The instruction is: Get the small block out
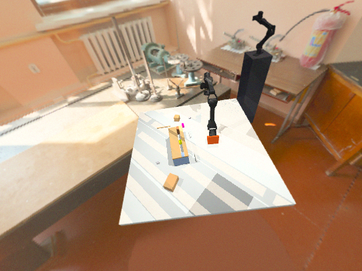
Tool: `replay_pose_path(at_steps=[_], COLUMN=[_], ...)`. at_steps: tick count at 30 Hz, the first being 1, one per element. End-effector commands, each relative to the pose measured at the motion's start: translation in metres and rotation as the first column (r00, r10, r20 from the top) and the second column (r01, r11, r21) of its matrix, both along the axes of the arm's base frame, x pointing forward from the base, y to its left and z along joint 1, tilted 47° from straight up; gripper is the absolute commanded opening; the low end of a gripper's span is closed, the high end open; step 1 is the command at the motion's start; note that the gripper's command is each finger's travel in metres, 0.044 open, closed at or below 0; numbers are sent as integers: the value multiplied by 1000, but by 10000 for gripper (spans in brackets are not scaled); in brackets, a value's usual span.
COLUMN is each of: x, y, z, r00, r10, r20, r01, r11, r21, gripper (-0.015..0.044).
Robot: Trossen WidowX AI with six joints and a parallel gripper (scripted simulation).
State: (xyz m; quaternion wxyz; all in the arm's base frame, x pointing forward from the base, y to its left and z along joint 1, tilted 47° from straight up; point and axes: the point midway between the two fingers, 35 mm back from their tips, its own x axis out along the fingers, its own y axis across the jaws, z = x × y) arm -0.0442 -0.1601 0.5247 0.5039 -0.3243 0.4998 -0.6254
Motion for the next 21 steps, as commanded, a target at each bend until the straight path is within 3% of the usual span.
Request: replay_pose_path(at_steps=[1,4,11,16,21], x=[0,8,77,143,212], y=[-1,-17,-83,-101,-93], z=[-1,-11,-73,-121,-170], r00=[1000,994,839,701,595], r10=[3,42,106,26,-120], r20=[6,101,533,713,795], r01=[-3,-45,-228,-323,-379], r11=[1000,999,959,902,830], r21=[1,24,168,285,410], gripper=[400,400,400,400,400])
